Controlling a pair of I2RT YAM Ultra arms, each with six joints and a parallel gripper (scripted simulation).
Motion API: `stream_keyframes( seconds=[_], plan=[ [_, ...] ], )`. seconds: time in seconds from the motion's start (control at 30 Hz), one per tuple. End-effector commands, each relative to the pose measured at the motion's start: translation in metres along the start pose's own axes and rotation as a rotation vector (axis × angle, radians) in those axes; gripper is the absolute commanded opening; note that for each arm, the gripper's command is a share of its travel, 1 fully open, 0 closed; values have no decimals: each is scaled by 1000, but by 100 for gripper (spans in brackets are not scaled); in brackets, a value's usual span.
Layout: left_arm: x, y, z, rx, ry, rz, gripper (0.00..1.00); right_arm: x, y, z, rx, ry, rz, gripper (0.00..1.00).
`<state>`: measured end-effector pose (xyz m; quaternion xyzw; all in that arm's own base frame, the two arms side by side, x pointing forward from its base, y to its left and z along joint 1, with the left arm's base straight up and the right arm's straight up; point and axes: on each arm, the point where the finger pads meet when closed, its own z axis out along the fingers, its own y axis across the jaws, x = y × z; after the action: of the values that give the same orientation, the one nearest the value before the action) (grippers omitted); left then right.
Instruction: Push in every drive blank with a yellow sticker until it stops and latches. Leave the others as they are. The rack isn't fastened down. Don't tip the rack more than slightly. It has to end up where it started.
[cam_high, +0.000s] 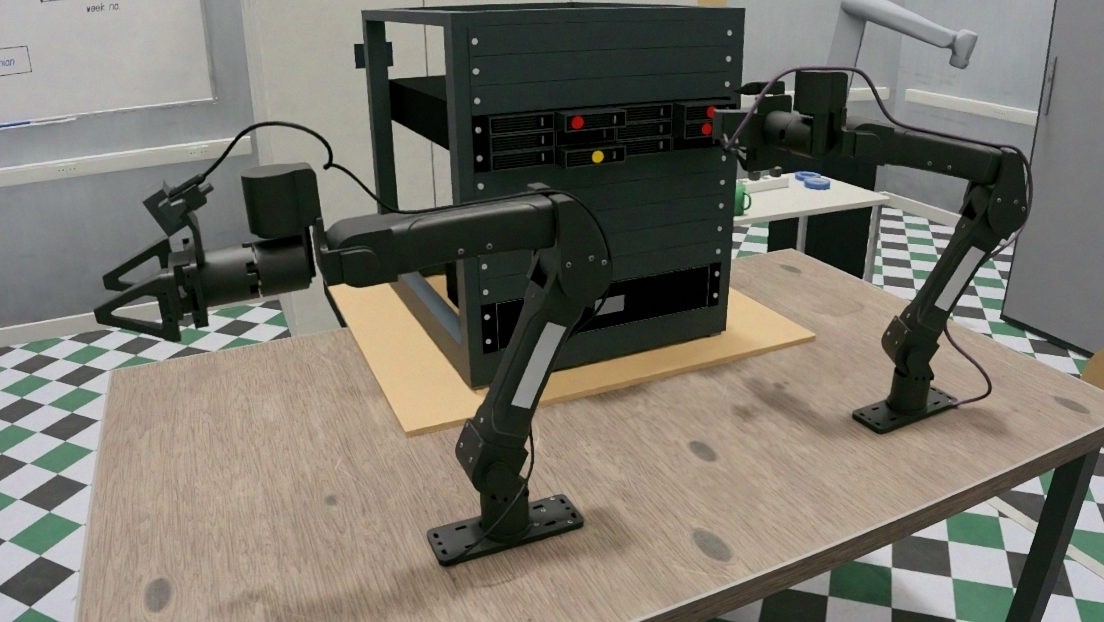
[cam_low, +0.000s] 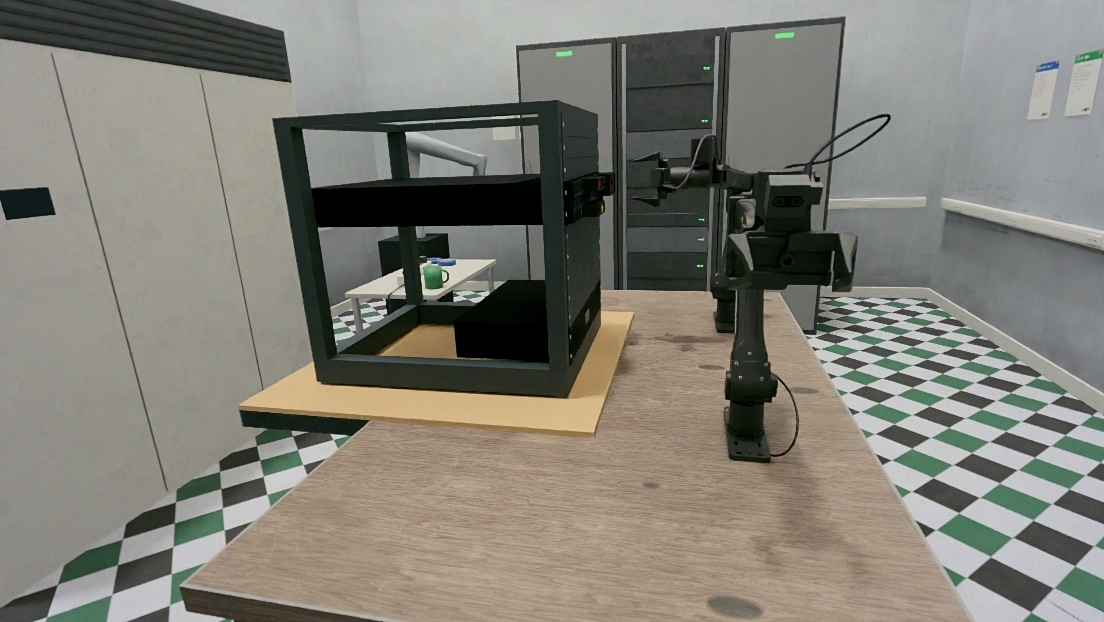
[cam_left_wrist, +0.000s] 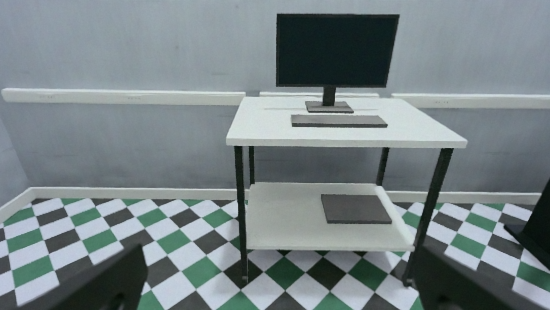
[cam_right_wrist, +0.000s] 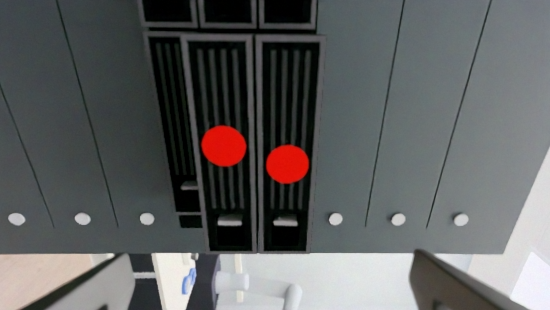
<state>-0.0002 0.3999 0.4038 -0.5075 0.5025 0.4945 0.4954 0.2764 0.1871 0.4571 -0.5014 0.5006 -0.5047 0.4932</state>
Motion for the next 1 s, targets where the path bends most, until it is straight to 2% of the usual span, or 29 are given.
stream_keyframes(
  seconds=[0.0,0.17,0.4,0.57,0.63,0.97],
  plan=[
    [-12,2,-2,1,-20,6,100,7,-7,-3,13,-2,38,100],
    [-12,2,-2,1,-20,6,100,4,-7,-2,13,-3,37,100],
    [-12,2,-2,1,-20,6,100,-13,-10,-4,16,0,46,100],
    [-12,2,-2,1,-20,6,100,-37,-8,-8,14,0,44,100],
    [-12,2,-2,1,-20,6,100,-37,-8,-8,14,0,44,100],
    [-12,2,-2,1,-20,6,100,-112,-1,-23,11,0,39,100]
  ],
)
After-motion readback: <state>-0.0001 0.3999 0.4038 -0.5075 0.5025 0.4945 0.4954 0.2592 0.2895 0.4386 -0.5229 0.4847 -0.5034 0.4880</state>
